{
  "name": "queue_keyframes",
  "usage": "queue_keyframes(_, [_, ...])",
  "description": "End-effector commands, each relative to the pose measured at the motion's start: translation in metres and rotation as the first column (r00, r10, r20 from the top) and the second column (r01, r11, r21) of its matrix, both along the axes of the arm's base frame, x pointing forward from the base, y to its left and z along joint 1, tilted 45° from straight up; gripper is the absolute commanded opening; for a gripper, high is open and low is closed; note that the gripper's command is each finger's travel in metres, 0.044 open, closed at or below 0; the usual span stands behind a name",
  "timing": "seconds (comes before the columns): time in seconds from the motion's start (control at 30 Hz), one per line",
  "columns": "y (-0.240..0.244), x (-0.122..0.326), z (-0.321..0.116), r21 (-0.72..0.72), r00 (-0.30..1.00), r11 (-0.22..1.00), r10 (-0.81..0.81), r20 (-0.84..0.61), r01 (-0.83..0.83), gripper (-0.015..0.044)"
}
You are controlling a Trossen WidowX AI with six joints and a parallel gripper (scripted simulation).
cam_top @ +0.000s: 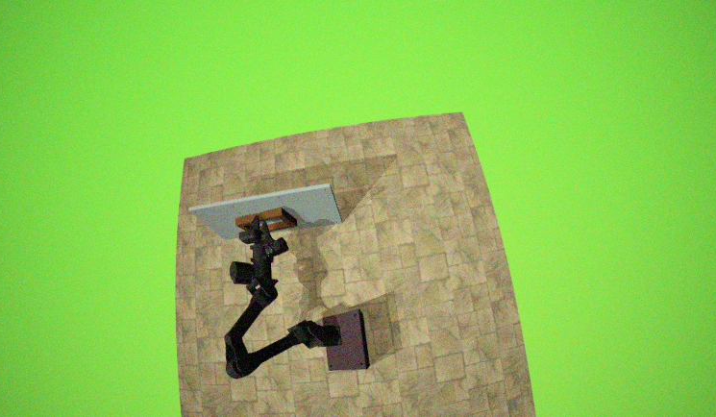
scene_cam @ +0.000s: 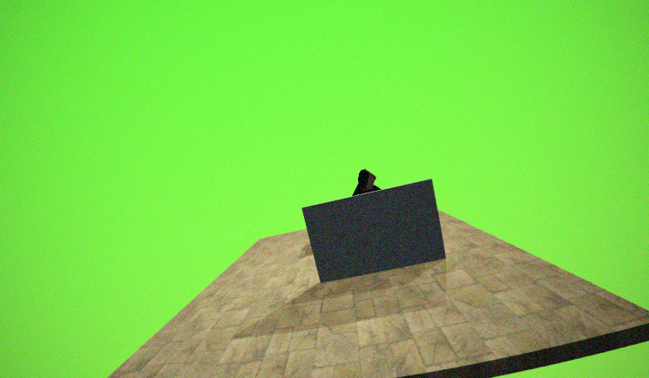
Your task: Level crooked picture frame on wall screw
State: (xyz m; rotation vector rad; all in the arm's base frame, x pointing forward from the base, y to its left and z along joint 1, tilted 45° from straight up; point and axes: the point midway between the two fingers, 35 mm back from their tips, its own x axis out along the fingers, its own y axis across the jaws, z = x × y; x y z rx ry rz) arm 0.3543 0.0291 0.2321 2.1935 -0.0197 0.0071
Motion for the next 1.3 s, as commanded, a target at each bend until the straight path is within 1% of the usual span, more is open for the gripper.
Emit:
queue_keyframes(0.0, [0.0004,0.0012,0.0033,0.006,1.000,1.000,0.003,0.009,-0.003,0.0260])
queue_keyframes(1.1, [0.0006,0.0013,0.0043,0.006,1.000,1.000,0.003,0.009,-0.003,0.0260])
queue_keyframes(1.27, [0.0006,0.0013,0.0043,0.006,1.000,1.000,0.003,0.009,-0.003,0.0129])
